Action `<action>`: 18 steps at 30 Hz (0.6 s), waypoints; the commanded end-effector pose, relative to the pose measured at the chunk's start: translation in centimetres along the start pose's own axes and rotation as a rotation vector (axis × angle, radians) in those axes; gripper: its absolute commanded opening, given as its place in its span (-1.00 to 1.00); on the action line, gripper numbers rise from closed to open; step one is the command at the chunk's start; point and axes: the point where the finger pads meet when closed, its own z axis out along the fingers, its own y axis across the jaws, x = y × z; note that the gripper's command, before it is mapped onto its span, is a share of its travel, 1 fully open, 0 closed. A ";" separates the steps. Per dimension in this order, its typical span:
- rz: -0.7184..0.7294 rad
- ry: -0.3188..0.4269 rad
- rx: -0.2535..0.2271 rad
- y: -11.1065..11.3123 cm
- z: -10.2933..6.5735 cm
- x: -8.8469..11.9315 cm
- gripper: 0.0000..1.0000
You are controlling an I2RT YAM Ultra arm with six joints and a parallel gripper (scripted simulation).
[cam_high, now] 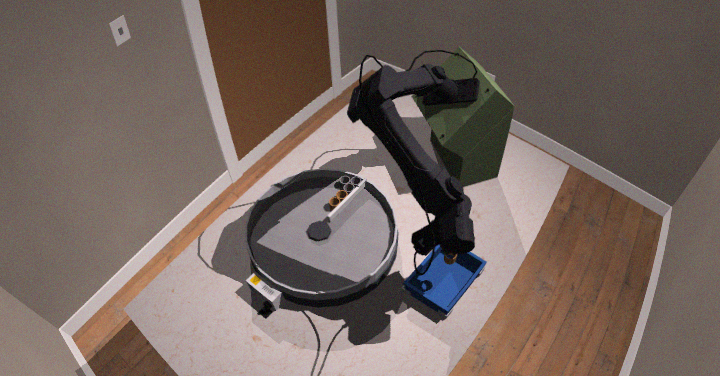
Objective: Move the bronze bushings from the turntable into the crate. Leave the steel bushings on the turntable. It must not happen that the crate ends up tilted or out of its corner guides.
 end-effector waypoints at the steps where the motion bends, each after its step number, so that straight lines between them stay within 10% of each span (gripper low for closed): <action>1: 0.019 -0.040 -0.036 1.2 -1.4 -1.1 -1.00; 18: 0.034 -0.047 -0.048 1.9 -1.9 -1.4 -1.00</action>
